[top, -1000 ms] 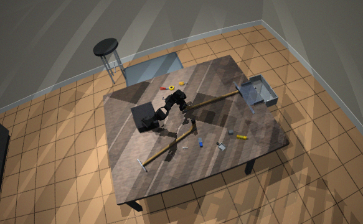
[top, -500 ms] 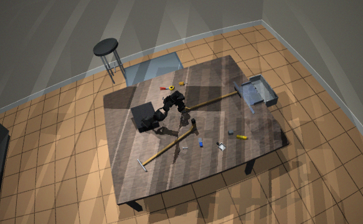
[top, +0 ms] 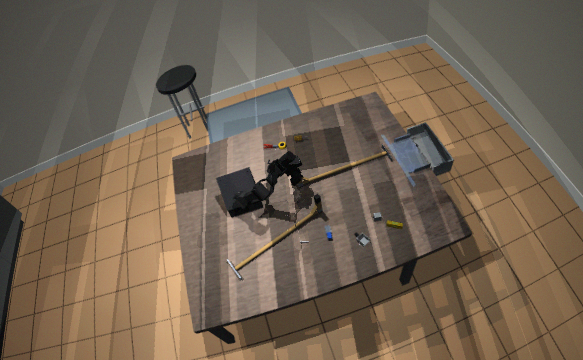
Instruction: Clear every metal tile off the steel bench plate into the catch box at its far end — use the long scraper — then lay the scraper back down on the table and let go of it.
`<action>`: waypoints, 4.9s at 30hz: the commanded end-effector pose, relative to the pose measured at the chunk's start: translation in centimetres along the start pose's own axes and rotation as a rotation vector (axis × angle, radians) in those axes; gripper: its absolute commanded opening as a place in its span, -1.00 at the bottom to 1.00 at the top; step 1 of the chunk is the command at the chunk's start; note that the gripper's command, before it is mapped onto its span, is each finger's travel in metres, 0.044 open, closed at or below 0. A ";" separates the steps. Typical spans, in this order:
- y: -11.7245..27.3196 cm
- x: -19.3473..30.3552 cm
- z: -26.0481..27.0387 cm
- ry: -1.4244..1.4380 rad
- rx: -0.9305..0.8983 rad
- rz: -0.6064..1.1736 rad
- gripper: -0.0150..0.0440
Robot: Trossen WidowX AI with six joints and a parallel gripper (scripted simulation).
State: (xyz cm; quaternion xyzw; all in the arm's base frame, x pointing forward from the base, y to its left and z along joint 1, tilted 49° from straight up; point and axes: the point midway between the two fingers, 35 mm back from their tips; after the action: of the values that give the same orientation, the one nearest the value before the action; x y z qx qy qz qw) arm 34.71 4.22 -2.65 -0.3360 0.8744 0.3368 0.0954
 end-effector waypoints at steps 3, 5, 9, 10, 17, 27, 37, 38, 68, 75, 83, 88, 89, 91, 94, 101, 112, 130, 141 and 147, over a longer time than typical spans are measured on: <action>0.3 -0.3 -1.1 -0.013 0.007 -0.008 -0.49; 0.3 -0.2 -1.4 -0.014 0.007 -0.008 -0.49; 0.3 -0.1 -1.9 -0.014 0.008 -0.006 -0.49; 0.4 -0.1 -2.0 -0.014 0.008 -0.006 -0.49; 0.4 0.1 -2.9 -0.016 0.010 -0.003 -0.49; 0.6 0.4 -4.1 -0.017 0.012 0.000 -0.49; 0.6 0.4 -5.0 -0.021 0.018 0.003 -0.49; 0.6 0.4 -5.1 -0.022 0.018 0.003 -0.49; -0.9 -1.6 -6.4 -0.030 0.028 0.004 -0.49; -1.6 -2.5 -6.1 -0.031 0.029 0.002 -0.49; -2.3 -3.5 -5.7 -0.032 0.030 0.001 -0.49; -2.8 -4.0 -5.3 -0.032 0.030 0.000 -0.49; -2.9 -4.1 -5.2 -0.032 0.030 -0.001 -0.49; -3.0 -4.3 -5.1 -0.033 0.030 -0.001 -0.49; -3.2 -4.4 -4.9 -0.033 0.031 -0.001 -0.49; -3.6 -5.0 -4.9 -0.033 0.031 -0.001 -0.49; -4.4 -6.1 -4.9 -0.034 0.031 -0.002 -0.49; -5.6 -7.6 -4.7 -0.034 0.031 -0.003 -0.49; -6.4 -8.7 -4.7 -0.035 0.032 -0.003 -0.49; -6.8 -9.3 -4.7 -0.035 0.032 -0.003 -0.49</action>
State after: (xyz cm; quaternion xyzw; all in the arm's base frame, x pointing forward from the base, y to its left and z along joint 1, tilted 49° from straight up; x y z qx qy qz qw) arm 45.81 1.96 1.06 -0.3257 0.8792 0.3271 0.1177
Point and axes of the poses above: the point midway between the two fingers, 35 mm back from their tips, its own y axis back along the fingers, its own z axis across the jaws, x = y × z, and after that the axes turned 1 degree about y, right-handed
